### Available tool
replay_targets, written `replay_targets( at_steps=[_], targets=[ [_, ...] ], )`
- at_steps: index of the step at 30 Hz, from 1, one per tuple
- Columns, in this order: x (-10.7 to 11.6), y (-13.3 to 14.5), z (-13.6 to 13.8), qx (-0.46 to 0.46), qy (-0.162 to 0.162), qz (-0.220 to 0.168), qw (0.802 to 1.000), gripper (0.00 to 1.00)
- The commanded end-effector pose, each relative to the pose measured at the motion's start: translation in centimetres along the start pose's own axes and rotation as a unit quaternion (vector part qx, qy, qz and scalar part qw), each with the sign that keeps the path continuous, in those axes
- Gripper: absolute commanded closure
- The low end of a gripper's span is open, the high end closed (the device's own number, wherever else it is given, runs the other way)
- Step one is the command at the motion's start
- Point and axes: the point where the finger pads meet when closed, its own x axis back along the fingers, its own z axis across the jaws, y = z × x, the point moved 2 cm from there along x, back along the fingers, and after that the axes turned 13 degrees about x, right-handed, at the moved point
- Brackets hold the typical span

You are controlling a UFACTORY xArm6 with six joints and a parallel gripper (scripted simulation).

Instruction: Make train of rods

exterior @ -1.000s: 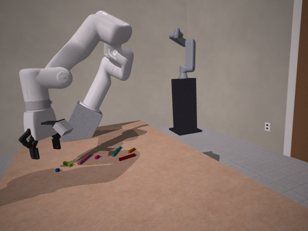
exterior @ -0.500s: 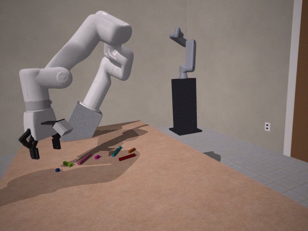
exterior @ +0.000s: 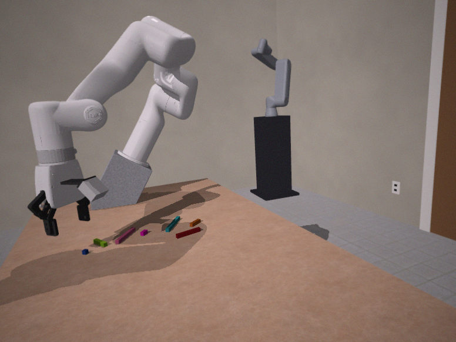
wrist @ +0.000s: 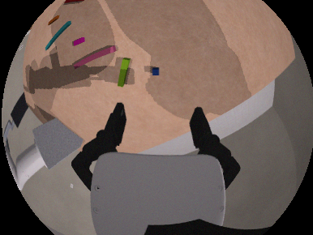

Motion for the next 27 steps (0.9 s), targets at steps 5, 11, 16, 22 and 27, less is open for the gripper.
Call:
replay_targets(
  at_steps=[5, 11, 16, 22, 27],
  targets=[
    [0.2, 0.0, 0.2, 0.000, 0.002, 0.000, 1.000, 0.00],
    [0.2, 0.0, 0.2, 0.000, 0.002, 0.000, 1.000, 0.00],
    [0.2, -0.1, 0.1, 0.006, 0.002, 0.000, 1.000, 0.00],
    [0.2, -1.5, -0.4, 0.076, 0.002, -0.001, 0.997, 0.00],
    [0.3, -3.7, -1.3, 0.188, 0.003, -0.001, 0.982, 0.00]
  ],
)
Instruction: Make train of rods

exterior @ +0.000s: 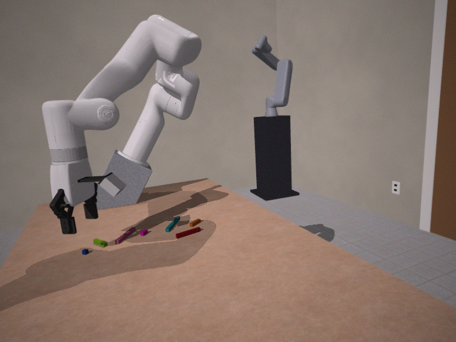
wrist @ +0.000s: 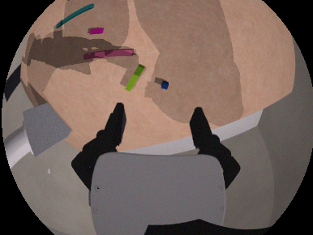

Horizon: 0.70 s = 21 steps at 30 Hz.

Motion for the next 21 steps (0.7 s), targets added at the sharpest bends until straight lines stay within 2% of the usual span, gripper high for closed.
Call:
replay_targets(
  at_steps=[1, 5, 7, 9, 12, 21],
  targets=[
    [0.2, -1.6, -0.1, 0.084, 0.008, 0.000, 0.996, 0.00],
    [0.2, -3.3, -0.5, 0.166, 0.008, -0.001, 0.986, 0.00],
    [0.2, -3.3, -0.5, 0.166, 0.008, -0.001, 0.986, 0.00],
    [0.2, -4.7, -0.9, 0.235, 0.008, -0.001, 0.972, 0.00],
    [0.2, -5.5, -1.1, 0.274, 0.008, -0.002, 0.962, 0.00],
    [0.2, -9.1, -2.4, 0.448, 0.007, -0.003, 0.894, 0.00]
  ],
)
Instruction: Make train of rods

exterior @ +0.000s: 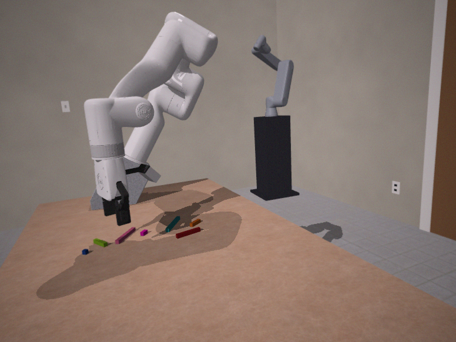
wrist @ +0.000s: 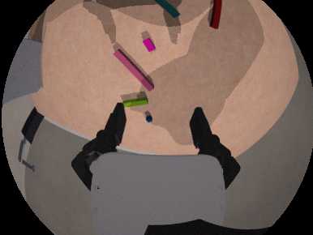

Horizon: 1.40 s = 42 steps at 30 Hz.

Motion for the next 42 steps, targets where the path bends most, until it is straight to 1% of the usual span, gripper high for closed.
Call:
replay_targets(
  at_steps=[1, 3, 5, 10, 13, 42],
  targets=[
    [0.1, -1.4, 0.7, 0.084, 0.008, -0.005, 0.996, 0.00],
    [0.1, -1.4, 0.7, 0.084, 0.008, -0.005, 0.996, 0.00],
    [0.1, -2.6, 1.2, 0.148, 0.008, -0.005, 0.989, 0.00],
    [0.1, -4.1, 1.7, 0.228, 0.008, -0.006, 0.974, 0.00],
    [0.1, -4.6, 1.8, 0.252, 0.007, -0.006, 0.968, 0.00],
    [0.1, -4.7, 1.9, 0.256, 0.007, -0.006, 0.967, 0.00]
  ],
)
